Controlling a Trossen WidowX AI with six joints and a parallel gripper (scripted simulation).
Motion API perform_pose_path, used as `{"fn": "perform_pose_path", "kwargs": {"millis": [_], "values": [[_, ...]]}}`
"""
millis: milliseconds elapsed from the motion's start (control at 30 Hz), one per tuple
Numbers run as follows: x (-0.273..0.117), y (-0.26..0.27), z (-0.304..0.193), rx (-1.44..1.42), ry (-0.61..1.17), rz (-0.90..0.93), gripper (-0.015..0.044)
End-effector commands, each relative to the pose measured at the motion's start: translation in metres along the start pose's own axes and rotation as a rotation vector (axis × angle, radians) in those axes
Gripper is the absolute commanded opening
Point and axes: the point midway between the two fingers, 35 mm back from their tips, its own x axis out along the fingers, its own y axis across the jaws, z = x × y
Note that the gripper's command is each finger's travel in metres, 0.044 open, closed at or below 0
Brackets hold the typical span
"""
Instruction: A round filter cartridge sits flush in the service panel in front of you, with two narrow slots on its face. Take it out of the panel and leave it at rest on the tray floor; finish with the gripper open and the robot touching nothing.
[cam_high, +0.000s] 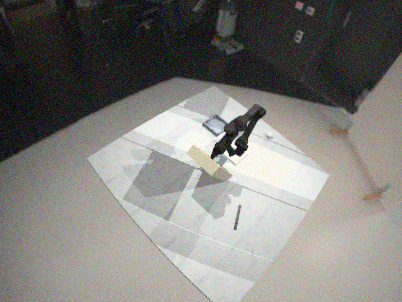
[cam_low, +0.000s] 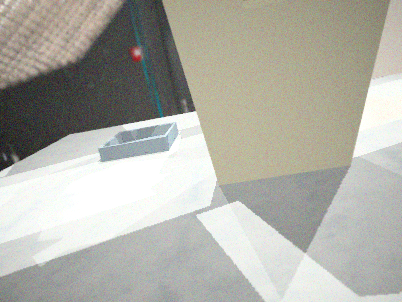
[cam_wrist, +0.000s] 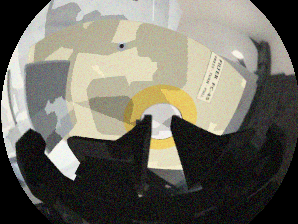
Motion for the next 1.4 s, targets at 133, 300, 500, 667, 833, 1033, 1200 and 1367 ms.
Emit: {"fn": "perform_pose_path", "kwargs": {"millis": [133, 300, 500, 667, 833, 1033, 1200, 1367], "values": [[0.008, -0.002, -0.001, 0.006, 0.006, -0.004, 0.0000], [0.008, -0.002, -0.001, 0.006, 0.006, -0.004, 0.0000], [0.008, -0.002, -0.001, 0.006, 0.006, -0.004, 0.0000], [0.008, -0.002, -0.001, 0.006, 0.006, -0.004, 0.0000], [-0.011, -0.001, 0.000, 0.002, 0.001, 0.000, 0.0000], [-0.050, -0.003, 0.000, 0.005, 0.003, 0.002, 0.0000], [-0.073, -0.001, 0.000, 0.006, 0.004, 0.003, 0.0000], [-0.073, 0.003, 0.001, 0.006, 0.004, 0.003, 0.0000]]}}
